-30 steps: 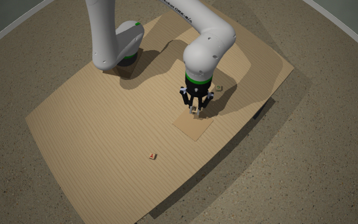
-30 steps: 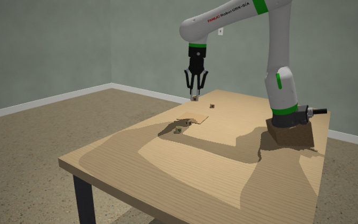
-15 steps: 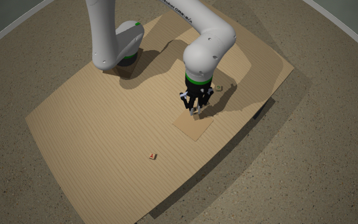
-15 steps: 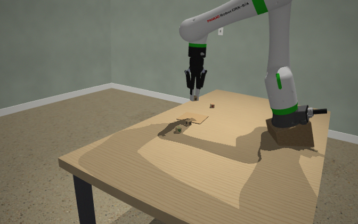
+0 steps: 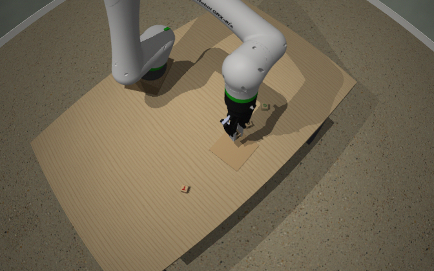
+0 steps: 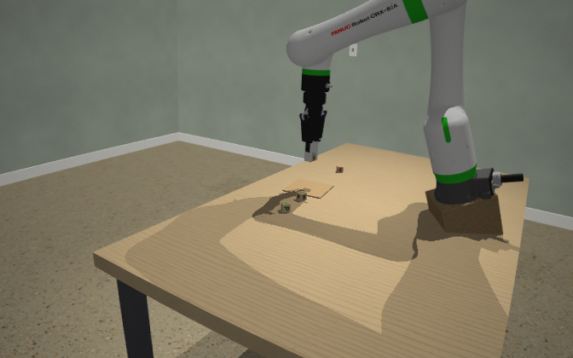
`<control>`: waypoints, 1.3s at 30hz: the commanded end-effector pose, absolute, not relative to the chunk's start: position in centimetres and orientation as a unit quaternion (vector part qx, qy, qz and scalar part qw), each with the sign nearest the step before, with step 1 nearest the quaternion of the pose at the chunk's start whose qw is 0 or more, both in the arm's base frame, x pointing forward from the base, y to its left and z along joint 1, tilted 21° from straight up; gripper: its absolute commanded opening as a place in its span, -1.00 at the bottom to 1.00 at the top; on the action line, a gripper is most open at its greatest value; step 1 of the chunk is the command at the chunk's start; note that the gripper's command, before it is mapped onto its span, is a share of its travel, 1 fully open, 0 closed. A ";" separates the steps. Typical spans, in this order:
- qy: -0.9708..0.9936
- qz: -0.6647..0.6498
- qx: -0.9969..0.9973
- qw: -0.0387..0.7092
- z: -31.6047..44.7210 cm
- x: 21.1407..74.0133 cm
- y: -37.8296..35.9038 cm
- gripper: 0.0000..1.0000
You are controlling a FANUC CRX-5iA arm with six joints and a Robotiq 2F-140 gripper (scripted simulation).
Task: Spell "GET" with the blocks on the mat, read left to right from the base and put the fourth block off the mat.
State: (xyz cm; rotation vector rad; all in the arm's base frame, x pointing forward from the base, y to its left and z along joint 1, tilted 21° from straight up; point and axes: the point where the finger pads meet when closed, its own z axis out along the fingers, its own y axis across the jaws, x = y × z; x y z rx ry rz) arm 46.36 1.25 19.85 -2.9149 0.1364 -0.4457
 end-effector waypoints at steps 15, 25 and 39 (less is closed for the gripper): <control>-0.033 -0.156 -0.983 0.088 19.9 46.4 1.2 -0.74; -0.034 -0.156 -0.983 0.088 19.7 46.5 1.2 -0.74; -0.034 -0.156 -0.983 0.088 14.9 48.0 2.1 -0.74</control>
